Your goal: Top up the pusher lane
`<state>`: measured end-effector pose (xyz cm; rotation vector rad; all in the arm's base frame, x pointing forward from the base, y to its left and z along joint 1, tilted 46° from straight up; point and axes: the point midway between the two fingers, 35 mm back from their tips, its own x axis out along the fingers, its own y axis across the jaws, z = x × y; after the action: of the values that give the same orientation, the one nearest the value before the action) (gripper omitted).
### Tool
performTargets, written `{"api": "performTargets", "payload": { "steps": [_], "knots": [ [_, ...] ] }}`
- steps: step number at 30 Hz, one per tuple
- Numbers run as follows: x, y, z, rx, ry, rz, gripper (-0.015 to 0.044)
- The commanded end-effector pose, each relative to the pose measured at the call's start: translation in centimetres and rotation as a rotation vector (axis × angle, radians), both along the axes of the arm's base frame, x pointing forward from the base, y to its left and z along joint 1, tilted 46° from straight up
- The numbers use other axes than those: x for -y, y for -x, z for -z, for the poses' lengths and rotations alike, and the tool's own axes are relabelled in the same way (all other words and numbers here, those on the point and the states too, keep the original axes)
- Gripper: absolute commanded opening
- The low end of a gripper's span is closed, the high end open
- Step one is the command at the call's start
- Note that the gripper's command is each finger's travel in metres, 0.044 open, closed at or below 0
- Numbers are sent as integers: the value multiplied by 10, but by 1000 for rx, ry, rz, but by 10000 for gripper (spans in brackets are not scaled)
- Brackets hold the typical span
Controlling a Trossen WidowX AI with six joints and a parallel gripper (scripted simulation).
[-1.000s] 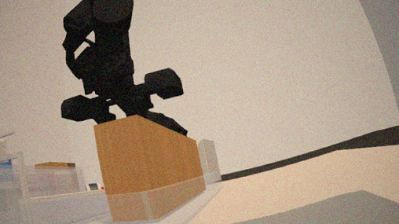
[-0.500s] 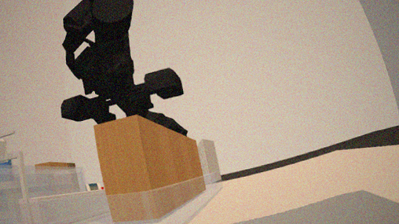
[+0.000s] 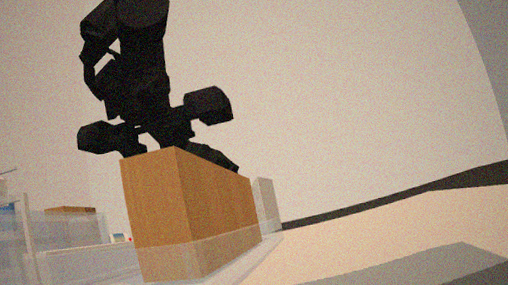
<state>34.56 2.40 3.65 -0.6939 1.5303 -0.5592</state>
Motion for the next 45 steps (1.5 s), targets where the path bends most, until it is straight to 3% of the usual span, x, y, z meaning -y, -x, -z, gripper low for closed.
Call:
{"api": "performTargets", "payload": {
  "steps": [1,45],
  "knots": [
    [-2,-7,-2,19,-2,-7,0],
    [8,-7,7,19,-2,-8,0]
  ]
}}
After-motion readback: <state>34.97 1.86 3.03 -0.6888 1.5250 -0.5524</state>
